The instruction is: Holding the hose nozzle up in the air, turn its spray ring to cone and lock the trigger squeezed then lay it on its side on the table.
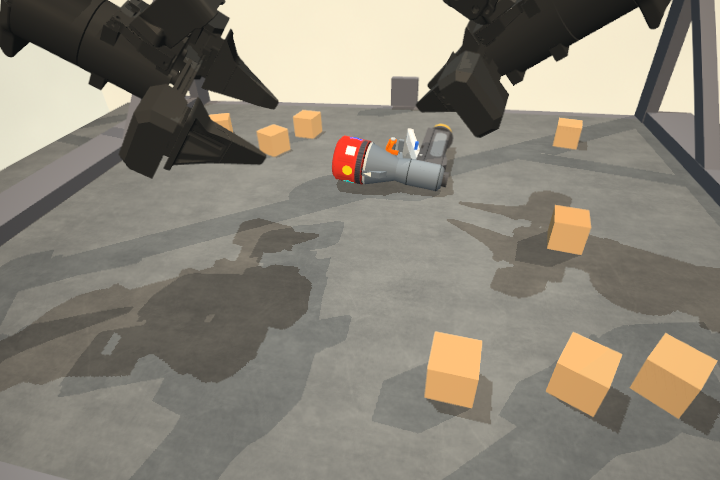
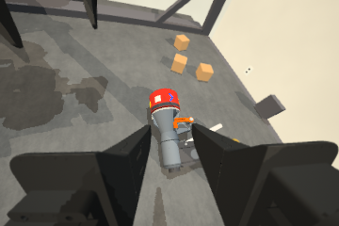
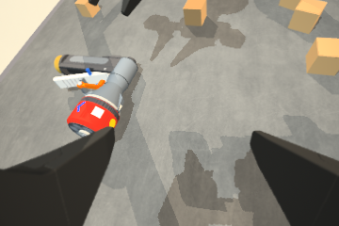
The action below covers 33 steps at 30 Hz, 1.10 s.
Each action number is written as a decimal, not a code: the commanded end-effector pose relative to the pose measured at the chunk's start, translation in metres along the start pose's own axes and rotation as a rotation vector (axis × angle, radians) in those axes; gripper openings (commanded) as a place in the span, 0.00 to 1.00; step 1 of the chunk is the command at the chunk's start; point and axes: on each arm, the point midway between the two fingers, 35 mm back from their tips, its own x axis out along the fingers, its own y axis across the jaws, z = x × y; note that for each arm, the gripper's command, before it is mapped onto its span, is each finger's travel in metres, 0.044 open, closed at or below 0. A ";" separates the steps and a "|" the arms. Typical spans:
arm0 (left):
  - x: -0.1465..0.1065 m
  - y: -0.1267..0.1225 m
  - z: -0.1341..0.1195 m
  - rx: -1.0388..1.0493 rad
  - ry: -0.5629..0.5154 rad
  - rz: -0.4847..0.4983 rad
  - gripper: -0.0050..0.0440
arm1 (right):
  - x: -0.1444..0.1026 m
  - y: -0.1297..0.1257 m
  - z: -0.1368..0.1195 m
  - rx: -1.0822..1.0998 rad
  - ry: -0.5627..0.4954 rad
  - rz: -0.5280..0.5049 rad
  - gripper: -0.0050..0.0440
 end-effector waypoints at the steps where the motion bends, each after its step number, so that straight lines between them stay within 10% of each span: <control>1: -0.002 0.000 0.008 0.003 -0.020 0.001 0.48 | -0.003 0.000 0.009 -0.002 -0.022 -0.002 0.95; 12: -0.002 0.000 0.008 0.003 -0.020 0.001 0.48 | -0.004 0.025 0.011 0.004 -0.026 0.081 0.95; 33: -0.002 0.000 0.008 0.003 -0.020 0.001 0.48 | -0.039 0.150 0.010 0.027 -0.020 0.490 0.95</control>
